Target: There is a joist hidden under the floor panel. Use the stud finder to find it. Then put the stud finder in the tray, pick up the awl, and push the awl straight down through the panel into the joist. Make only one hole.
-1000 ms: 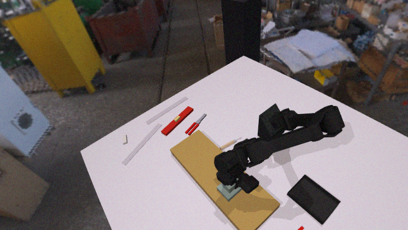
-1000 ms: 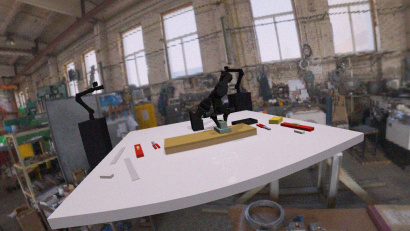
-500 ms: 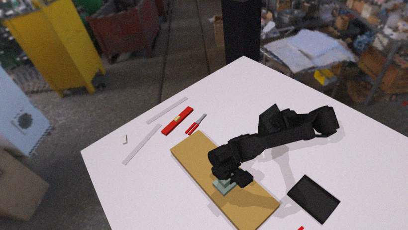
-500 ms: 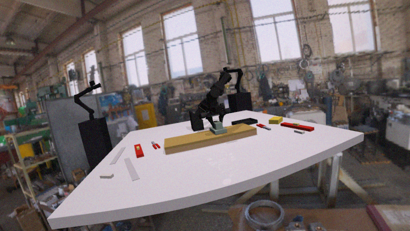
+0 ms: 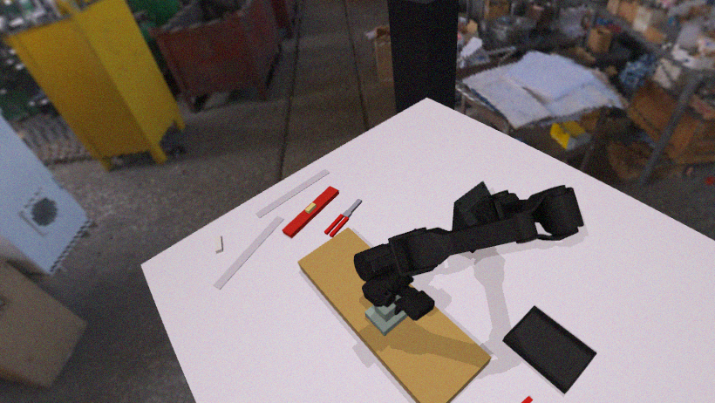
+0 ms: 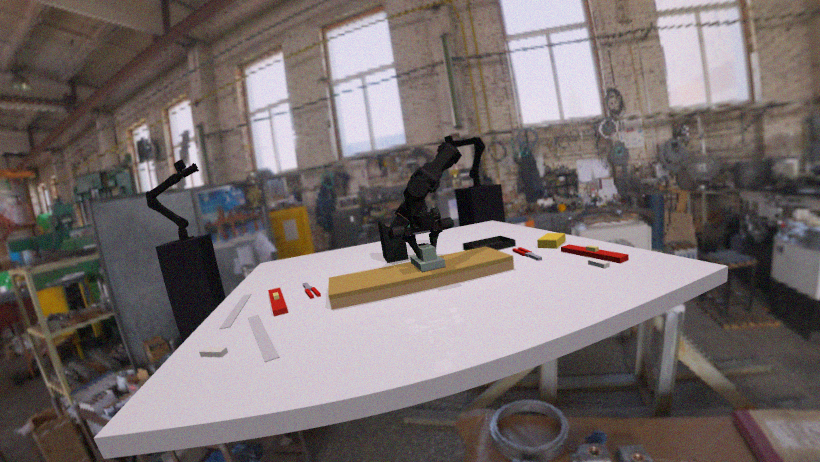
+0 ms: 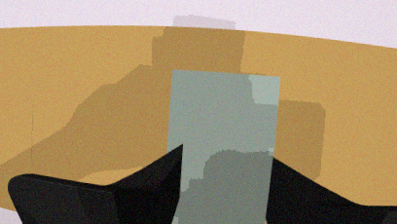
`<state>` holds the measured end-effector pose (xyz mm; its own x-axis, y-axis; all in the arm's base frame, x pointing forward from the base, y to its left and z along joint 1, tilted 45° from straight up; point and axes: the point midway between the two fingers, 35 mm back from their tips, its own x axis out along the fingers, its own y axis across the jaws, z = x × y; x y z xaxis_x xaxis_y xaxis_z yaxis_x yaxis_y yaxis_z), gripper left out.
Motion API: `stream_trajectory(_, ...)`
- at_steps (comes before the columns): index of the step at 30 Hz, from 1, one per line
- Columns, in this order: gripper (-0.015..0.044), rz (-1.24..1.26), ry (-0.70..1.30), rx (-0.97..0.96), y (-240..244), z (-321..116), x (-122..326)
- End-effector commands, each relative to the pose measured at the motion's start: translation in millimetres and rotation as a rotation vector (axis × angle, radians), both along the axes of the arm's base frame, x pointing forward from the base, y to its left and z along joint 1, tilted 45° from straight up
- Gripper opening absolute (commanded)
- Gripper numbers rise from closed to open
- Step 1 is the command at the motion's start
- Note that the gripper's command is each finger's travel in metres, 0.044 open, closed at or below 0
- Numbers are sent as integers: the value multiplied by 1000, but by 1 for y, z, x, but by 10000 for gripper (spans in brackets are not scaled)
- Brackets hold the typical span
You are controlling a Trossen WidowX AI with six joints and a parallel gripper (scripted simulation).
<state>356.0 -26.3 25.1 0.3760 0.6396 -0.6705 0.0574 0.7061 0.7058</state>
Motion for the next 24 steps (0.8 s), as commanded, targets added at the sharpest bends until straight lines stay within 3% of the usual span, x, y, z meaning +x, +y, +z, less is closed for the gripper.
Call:
stream_trajectory(1, 0, -2, 3, -1, -8, -8, -1)
stream_trajectory(24, 0, -2, 2, -3, -38, -38, -4)
